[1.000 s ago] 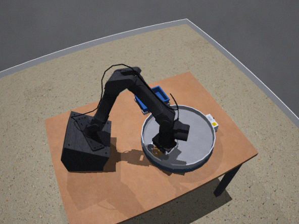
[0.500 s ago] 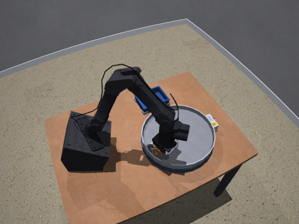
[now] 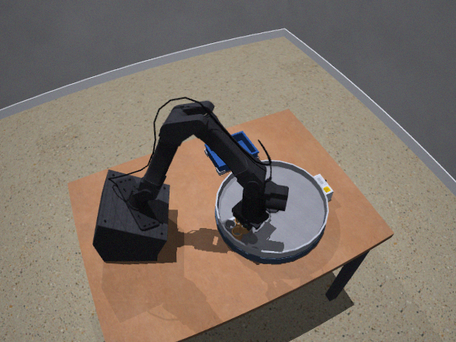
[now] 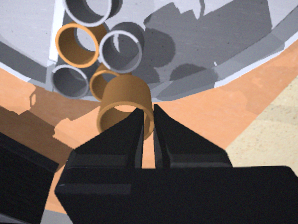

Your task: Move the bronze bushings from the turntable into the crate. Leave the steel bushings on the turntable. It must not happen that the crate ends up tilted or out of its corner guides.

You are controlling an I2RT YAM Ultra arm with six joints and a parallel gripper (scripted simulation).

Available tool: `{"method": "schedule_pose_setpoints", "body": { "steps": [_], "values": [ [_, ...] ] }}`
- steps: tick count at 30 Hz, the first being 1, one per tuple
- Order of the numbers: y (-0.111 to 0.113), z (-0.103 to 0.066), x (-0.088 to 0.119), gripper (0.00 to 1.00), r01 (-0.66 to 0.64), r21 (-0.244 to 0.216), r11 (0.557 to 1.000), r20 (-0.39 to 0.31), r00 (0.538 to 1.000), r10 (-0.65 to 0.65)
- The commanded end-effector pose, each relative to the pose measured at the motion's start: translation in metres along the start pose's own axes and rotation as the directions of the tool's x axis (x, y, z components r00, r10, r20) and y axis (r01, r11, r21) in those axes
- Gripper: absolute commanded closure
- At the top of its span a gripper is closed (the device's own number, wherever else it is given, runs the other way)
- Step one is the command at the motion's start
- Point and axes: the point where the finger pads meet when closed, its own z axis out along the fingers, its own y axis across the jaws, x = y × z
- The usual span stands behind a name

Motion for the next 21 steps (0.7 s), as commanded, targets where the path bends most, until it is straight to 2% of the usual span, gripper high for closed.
{"method": "schedule_pose_setpoints", "body": {
  "steps": [1,2,3,6,11,14,17,18,21],
  "values": [
    [-0.01,-0.02,-0.014,1.0,-0.008,0.06,0.998,0.036,0.999,0.006],
    [-0.008,-0.017,-0.015,1.0,-0.008,0.061,0.998,0.033,0.999,0.006],
    [0.002,-0.011,-0.012,1.0,-0.01,0.042,0.999,0.022,1.0,0.009],
    [0.014,-0.01,-0.015,1.0,-0.012,0.027,1.0,0.013,1.0,0.012],
    [0.023,-0.012,-0.034,1.0,-0.011,0.046,0.999,0.028,1.0,0.01],
    [0.038,-0.01,-0.042,1.0,-0.012,0.036,0.999,0.021,1.0,0.011],
    [0.04,-0.012,-0.048,1.0,-0.012,0.042,0.999,0.027,1.0,0.011],
    [0.038,-0.017,-0.058,1.0,-0.012,0.059,0.998,0.043,0.999,0.01],
    [0.06,-0.01,-0.062,1.0,-0.013,0.036,0.999,0.024,1.0,0.012]
  ]
}}
